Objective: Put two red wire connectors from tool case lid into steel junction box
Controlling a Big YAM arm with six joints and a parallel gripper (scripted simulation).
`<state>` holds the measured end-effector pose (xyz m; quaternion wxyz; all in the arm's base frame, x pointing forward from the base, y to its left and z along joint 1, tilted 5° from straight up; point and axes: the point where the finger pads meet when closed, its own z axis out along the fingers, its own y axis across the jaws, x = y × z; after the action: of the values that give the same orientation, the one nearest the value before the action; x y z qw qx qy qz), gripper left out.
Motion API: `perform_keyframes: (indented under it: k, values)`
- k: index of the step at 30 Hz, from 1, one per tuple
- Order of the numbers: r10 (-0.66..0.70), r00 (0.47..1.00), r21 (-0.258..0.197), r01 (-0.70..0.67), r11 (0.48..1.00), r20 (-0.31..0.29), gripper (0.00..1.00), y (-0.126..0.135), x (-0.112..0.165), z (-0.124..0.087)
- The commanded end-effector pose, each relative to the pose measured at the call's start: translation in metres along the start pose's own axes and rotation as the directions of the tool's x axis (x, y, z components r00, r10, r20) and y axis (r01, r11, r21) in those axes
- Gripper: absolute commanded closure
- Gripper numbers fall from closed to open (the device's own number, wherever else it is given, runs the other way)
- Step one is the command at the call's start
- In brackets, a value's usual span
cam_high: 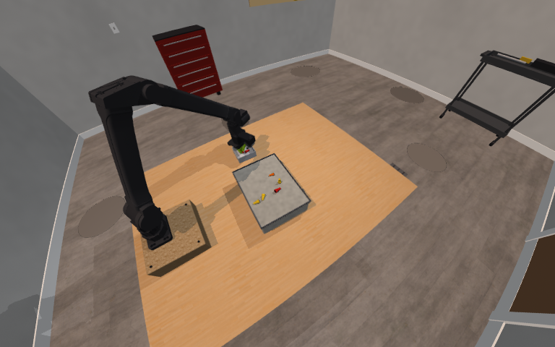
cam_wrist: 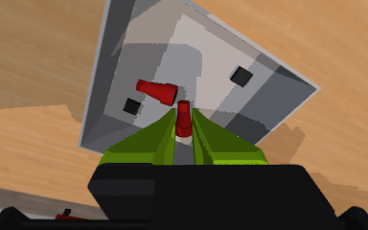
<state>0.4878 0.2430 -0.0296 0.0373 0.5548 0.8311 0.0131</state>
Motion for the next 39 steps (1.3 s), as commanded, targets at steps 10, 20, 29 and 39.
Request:
perform_keyframes:
  k: [10,20,29,39]
  values:
    - [0.002,1.000,-0.026,-0.003,1.000,-0.002,0.90,0.0119,-0.0035,-0.0033]
    - [0.002,1.000,-0.027,-0.002,1.000,-0.002,0.71,0.0125,-0.0033,-0.0043]
    - [0.002,1.000,-0.028,-0.002,1.000,-0.002,0.71,0.0126,-0.0033,-0.0044]
    - [0.002,1.000,-0.028,-0.002,1.000,-0.002,0.71,0.0126,-0.0033,-0.0045]
